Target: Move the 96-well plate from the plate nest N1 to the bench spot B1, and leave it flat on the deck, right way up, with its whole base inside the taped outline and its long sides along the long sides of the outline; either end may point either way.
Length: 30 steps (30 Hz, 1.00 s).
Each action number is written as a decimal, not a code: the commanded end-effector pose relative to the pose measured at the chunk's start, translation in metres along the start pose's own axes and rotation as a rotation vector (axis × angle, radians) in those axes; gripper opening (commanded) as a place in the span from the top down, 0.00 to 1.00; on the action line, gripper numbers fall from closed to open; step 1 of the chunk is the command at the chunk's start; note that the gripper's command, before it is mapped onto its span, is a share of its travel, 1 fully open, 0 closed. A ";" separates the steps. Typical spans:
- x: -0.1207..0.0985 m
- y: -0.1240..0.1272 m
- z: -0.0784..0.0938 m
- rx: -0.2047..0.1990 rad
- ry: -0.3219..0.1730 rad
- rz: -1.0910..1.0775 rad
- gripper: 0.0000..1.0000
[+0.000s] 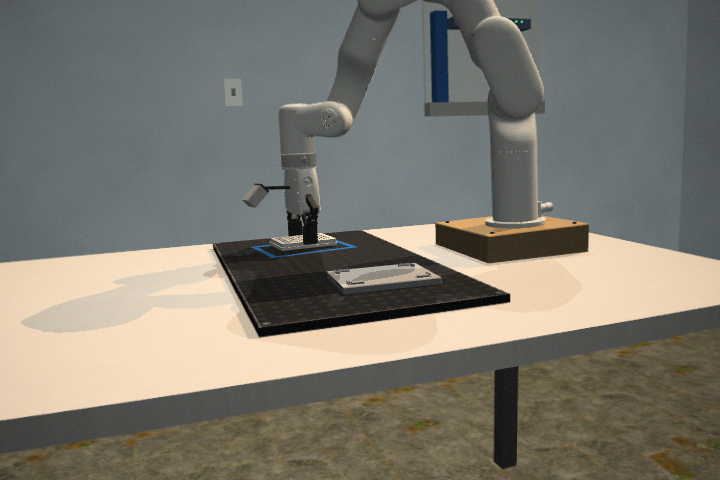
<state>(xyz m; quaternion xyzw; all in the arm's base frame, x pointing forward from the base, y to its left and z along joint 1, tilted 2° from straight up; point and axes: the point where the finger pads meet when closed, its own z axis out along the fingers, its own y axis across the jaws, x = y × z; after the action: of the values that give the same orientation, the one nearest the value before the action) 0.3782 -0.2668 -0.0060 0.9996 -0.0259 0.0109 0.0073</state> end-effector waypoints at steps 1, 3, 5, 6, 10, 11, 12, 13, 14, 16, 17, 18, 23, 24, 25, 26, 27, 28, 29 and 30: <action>0.001 0.001 -0.001 -0.002 0.003 0.000 1.00; 0.001 0.001 0.000 -0.002 0.003 0.000 1.00; 0.001 0.001 0.000 -0.002 0.003 0.000 1.00; 0.001 0.001 0.000 -0.002 0.003 0.000 1.00; 0.001 0.001 0.001 -0.002 0.003 0.000 1.00; 0.001 0.001 0.001 -0.002 0.003 0.000 1.00; 0.001 0.001 0.001 -0.002 0.003 0.000 1.00; 0.001 0.001 0.001 -0.002 0.003 0.000 1.00; 0.001 0.001 0.001 -0.002 0.003 0.000 1.00; 0.001 0.001 0.002 -0.002 0.003 0.000 1.00; 0.001 0.001 0.002 -0.002 0.003 0.000 1.00; 0.001 0.001 0.002 -0.002 0.003 0.000 1.00; 0.001 0.001 0.002 -0.002 0.003 0.000 1.00; 0.001 0.001 0.003 -0.002 0.003 0.000 1.00; 0.001 0.001 0.003 -0.002 0.003 0.000 1.00; 0.001 0.001 0.003 -0.002 0.003 0.000 1.00; 0.001 0.001 0.003 -0.002 0.003 0.000 1.00; 0.001 0.001 0.004 -0.002 0.003 0.000 0.00; 0.001 0.001 0.004 -0.002 0.003 0.000 0.00; 0.001 0.001 0.004 -0.002 0.003 0.000 0.00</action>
<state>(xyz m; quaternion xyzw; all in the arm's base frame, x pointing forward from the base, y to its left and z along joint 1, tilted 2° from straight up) 0.3783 -0.2669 -0.0103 0.9996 -0.0259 0.0109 0.0073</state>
